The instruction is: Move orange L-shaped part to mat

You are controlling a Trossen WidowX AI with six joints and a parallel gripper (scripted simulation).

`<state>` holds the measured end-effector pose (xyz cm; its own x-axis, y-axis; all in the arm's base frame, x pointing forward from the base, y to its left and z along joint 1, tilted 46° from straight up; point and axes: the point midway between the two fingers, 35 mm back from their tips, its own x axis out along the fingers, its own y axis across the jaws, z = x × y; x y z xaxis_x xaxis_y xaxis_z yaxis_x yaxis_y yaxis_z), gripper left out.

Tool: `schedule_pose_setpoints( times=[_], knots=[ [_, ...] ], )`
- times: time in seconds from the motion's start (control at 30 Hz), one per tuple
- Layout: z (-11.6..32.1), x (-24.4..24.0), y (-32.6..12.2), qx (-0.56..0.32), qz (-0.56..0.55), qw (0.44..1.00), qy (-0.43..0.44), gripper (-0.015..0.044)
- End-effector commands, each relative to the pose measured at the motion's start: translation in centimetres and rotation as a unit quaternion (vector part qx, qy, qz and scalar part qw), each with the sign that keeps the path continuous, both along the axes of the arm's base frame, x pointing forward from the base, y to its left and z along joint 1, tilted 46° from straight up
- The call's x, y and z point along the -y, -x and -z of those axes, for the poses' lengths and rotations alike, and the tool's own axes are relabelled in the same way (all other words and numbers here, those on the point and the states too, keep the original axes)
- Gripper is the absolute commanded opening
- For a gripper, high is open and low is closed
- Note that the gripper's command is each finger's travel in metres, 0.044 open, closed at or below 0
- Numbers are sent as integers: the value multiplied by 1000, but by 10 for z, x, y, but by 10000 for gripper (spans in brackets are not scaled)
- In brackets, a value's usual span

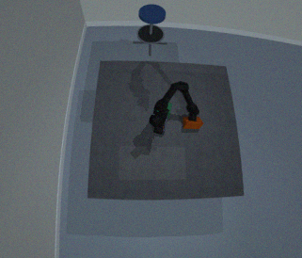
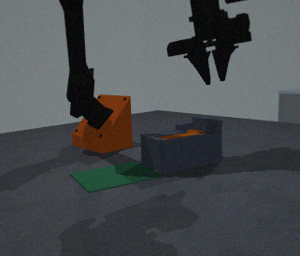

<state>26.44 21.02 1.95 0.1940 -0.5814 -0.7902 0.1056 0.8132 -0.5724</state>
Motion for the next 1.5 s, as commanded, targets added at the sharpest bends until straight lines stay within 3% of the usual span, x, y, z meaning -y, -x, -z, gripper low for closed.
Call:
schedule_pose_setpoints(
  times=[0.0,0.2,0.43,1.47],
  knots=[
    [9,26,7,-18,24,997,73,180],
    [14,30,6,-18,24,997,73,180],
    [59,76,-3,-17,24,997,74,180],
    [86,104,-8,-17,24,997,75,180]
  ],
)
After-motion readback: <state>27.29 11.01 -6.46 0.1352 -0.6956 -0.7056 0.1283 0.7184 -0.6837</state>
